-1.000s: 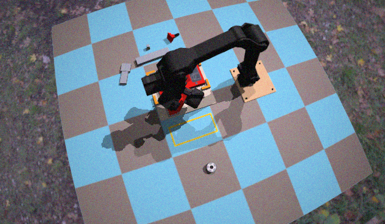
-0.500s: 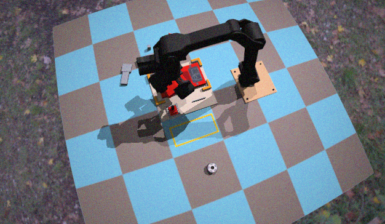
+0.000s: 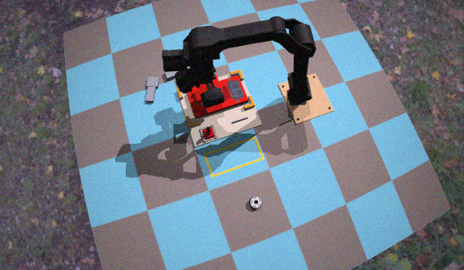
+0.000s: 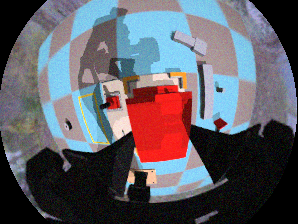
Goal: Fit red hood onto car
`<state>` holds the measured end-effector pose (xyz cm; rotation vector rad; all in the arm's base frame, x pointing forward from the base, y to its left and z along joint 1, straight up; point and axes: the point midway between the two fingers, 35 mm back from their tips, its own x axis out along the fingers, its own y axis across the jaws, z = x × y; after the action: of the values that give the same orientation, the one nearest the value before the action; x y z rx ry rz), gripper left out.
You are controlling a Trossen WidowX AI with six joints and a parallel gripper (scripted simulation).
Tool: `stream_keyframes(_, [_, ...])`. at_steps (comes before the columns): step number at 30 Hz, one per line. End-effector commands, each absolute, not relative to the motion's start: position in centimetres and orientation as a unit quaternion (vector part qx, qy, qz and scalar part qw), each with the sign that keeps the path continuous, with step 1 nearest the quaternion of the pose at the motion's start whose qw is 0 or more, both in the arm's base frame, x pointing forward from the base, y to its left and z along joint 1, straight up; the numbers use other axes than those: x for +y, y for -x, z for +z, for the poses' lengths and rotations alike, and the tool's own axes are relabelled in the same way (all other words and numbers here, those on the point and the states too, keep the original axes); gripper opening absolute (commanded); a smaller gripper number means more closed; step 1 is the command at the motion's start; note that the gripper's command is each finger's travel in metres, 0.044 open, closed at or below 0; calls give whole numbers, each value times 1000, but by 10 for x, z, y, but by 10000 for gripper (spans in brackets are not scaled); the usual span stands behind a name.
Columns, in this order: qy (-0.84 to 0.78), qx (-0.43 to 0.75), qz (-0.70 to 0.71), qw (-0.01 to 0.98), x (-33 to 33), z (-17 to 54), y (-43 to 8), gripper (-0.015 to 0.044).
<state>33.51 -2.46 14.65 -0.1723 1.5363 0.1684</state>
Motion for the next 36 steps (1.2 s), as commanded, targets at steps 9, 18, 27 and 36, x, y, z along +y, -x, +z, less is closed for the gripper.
stream_keyframes(9, [69,693,69,714,-25,128,-337,0])
stream_keyframes(18, [69,693,69,714,-26,97,-337,0])
stream_keyframes(27, [69,693,69,714,-27,97,-338,0])
stream_keyframes(36, [69,693,69,714,-28,97,-339,0])
